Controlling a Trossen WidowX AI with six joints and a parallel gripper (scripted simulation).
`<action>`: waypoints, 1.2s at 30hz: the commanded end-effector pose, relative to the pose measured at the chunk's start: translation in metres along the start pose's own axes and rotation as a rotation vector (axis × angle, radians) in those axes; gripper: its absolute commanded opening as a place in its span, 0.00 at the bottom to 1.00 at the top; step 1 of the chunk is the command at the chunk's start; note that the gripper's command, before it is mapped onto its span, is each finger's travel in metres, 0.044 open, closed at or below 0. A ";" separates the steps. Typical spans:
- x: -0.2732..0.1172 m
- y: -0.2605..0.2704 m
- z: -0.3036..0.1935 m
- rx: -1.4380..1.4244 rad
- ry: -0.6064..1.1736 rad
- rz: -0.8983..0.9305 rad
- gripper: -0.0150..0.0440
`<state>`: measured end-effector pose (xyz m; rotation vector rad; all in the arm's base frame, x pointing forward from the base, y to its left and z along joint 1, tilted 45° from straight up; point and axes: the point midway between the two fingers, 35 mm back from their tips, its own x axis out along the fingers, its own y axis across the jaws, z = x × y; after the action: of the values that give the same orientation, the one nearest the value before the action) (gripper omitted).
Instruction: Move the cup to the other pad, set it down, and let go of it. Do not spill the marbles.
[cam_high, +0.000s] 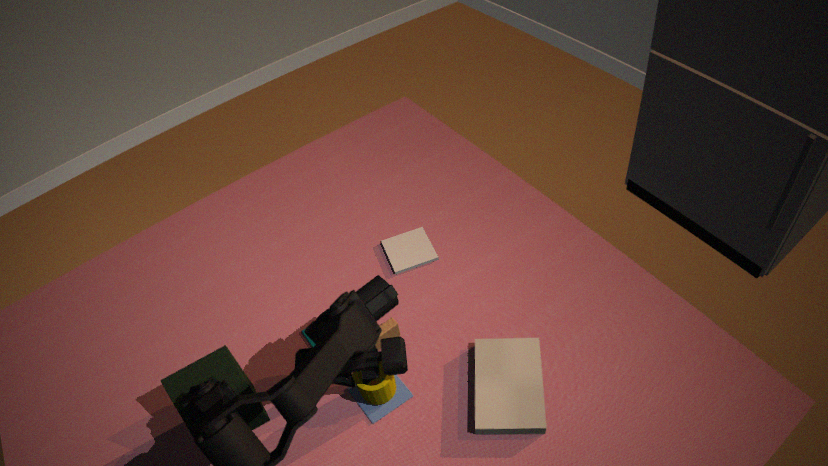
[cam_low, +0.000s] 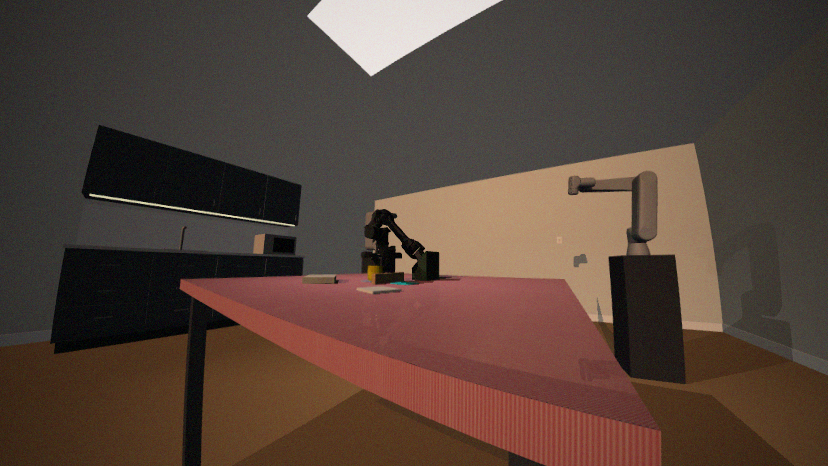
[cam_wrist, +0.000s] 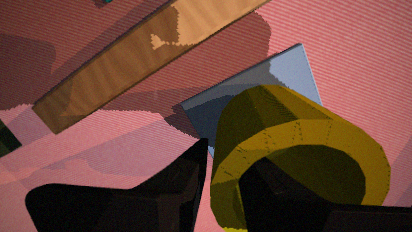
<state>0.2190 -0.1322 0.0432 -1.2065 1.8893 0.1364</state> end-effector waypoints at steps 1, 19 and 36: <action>0.000 0.000 0.000 0.001 0.000 0.000 0.36; -0.028 -0.001 0.002 -0.002 -0.004 0.002 0.25; -0.064 0.002 0.001 -0.012 0.004 0.001 0.25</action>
<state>0.2283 -0.0864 0.0874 -1.2142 1.8949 0.1443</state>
